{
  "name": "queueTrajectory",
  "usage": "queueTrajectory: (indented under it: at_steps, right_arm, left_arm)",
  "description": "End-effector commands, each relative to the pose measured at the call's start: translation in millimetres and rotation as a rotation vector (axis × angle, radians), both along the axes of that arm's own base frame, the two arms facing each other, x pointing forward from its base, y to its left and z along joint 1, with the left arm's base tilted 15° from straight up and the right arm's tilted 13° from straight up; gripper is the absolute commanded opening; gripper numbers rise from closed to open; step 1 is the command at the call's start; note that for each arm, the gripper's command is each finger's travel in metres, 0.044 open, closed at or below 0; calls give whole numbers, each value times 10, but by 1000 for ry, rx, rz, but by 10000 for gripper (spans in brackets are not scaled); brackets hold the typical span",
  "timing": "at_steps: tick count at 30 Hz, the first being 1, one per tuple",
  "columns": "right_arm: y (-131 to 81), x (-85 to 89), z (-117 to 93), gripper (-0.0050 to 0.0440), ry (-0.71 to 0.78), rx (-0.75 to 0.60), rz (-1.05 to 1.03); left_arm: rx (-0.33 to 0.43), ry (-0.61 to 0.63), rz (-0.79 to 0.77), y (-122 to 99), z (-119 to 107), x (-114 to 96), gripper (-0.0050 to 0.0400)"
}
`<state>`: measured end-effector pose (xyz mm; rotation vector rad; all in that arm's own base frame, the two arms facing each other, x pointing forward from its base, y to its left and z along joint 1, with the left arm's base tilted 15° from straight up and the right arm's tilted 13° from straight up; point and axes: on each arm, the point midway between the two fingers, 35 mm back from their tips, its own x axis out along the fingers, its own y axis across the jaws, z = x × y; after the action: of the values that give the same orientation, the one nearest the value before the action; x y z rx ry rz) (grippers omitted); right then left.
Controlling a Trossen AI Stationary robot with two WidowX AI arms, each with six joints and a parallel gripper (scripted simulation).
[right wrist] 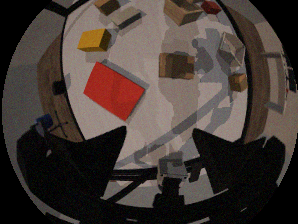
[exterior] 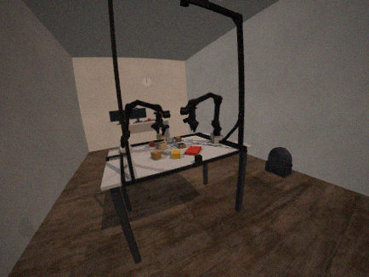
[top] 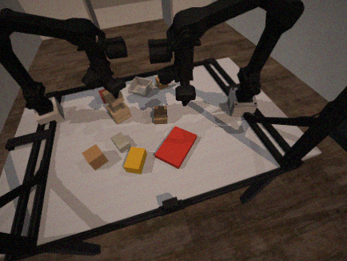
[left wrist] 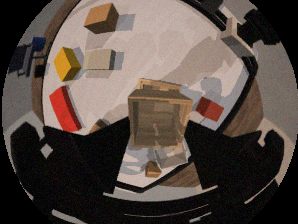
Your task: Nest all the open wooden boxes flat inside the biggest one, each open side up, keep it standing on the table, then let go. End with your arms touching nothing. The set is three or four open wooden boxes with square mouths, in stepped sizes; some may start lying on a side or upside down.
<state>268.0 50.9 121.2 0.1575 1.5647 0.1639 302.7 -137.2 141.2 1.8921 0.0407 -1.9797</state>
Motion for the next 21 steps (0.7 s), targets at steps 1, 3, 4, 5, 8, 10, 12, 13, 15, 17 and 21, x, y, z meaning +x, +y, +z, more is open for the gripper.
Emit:
queueTrajectory:
  at_steps: [1, 3, 4, 5, 8, 10, 12, 13, 15, 17, 21]
  right_arm:
    - [-6, 3, 1, 400, -1, -4, -3]
    - [-6, 3, 1, 400, -1, -4, -3]
    - [-6, 3, 1, 400, -1, -4, -3]
    - [-6, 3, 1, 400, -1, -4, -3]
    - [-8, 7, -2, 400, -1, -2, -2]
    - [-26, 41, -25, 400, -6, 14, 4]
    - [-65, 108, -70, 400, -18, 47, 16]
    - [-94, 153, -100, 400, -27, 70, 24]
    - [-165, 251, -167, 400, -52, 118, 41]
    - [-246, 345, -232, 400, -83, 165, 58]
    - [-337, 435, -295, 400, -119, 209, 74]
  left_arm:
    - [-3, -31, -101, 38, 21, -26, 0]
    - [-3, -31, -101, 38, 21, -26, 0]
    - [-3, -31, -101, 38, 21, -26, 0]
    - [-3, -31, -101, 38, 21, -26, 0]
    - [-3, -31, -101, 38, 21, -26, 0]
    - [-3, -31, -101, 38, 21, -26, 0]
    - [-3, -31, -101, 38, 21, -26, 0]
    - [-3, -31, -101, 38, 21, -26, 0]
    - [-3, -31, -101, 38, 21, -26, 0]
    - [-3, -31, -101, 38, 21, -26, 0]
    - [-3, -31, -101, 38, 21, -26, 0]
